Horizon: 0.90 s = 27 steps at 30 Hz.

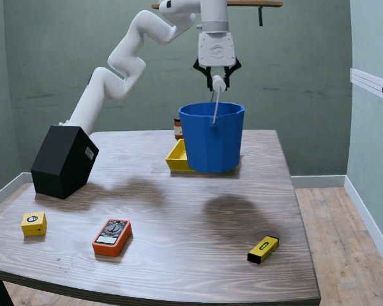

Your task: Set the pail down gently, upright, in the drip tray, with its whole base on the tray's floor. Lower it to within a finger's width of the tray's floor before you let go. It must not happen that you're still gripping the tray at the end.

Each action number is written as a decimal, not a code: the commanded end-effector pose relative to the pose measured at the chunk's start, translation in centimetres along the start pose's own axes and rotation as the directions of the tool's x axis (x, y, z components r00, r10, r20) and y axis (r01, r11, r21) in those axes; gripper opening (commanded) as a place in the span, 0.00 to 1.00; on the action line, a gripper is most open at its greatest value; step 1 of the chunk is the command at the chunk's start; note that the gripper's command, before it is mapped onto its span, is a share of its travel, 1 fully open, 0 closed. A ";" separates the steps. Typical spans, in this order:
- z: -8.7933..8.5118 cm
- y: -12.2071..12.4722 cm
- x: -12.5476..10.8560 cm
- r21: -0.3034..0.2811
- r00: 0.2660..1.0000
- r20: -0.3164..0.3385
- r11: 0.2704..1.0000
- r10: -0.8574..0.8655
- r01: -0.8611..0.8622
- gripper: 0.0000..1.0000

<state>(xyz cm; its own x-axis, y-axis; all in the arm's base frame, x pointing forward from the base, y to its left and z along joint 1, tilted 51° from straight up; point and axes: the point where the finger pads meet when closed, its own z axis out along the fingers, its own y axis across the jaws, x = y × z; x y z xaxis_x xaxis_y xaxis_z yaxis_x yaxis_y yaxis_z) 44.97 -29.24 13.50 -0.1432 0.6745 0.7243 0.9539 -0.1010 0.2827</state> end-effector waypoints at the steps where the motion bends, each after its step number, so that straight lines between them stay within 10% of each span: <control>1: -0.2 0.0 0.8 -0.004 1.000 0.005 1.000 -0.001 0.001 0.00; 27: -0.2 -0.7 8.8 -0.004 1.000 0.005 1.000 -0.001 0.001 0.00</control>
<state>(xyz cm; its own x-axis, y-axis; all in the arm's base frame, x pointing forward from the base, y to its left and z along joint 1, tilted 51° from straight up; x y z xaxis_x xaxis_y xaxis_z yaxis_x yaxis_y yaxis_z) 43.33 -24.22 18.61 -0.1433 0.6744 0.7244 0.9539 -0.1009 0.2827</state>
